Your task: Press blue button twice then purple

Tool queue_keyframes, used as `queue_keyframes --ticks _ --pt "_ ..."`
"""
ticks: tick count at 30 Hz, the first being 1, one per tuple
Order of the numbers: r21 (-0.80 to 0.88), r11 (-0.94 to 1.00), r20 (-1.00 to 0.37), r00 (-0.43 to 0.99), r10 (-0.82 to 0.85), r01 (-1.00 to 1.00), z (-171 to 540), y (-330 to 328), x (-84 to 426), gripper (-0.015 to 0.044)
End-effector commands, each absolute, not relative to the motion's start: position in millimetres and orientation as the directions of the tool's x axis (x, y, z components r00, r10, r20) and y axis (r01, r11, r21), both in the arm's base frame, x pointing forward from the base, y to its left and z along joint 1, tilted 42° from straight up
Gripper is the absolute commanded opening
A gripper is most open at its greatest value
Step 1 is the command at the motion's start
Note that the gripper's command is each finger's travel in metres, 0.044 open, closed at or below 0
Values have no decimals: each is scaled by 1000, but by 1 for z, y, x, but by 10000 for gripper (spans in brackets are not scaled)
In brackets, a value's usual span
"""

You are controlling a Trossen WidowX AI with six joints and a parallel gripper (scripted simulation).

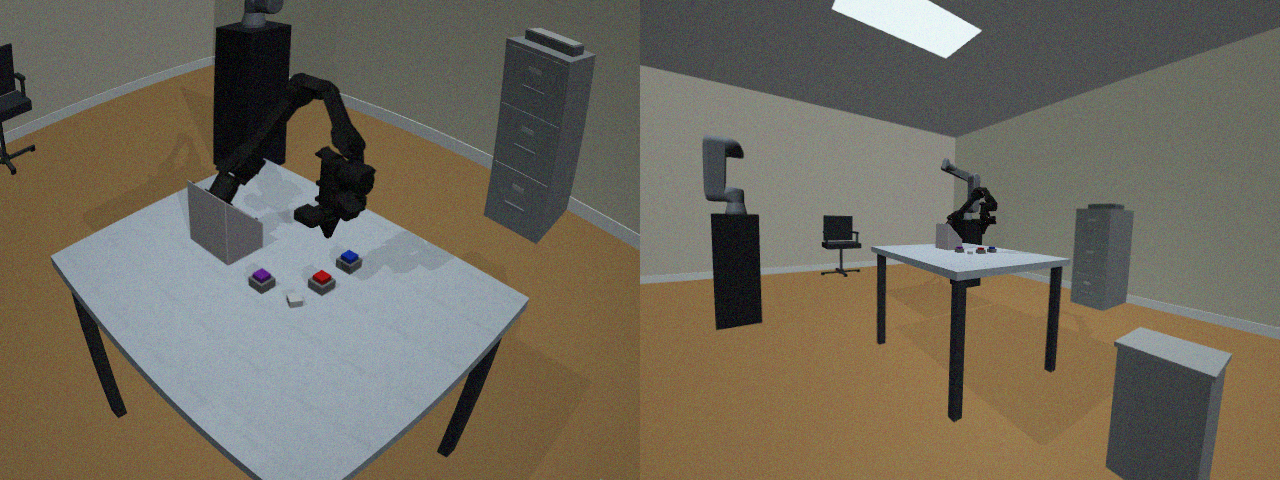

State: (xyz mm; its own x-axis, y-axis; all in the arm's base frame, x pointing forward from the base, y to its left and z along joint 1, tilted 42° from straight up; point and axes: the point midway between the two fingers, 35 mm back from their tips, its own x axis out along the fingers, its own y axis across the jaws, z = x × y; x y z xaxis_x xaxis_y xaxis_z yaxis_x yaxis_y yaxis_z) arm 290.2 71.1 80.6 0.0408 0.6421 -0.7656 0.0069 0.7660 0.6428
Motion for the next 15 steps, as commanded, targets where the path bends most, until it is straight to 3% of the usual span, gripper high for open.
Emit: queue_keyframes --ticks 1,8,15 --pt "633 774 -774 27 633 16 37 23 264 20" --pt "667 745 -745 21 667 11 -13 -23 201 20" --pt "669 743 -743 22 668 10 -14 -24 199 20"
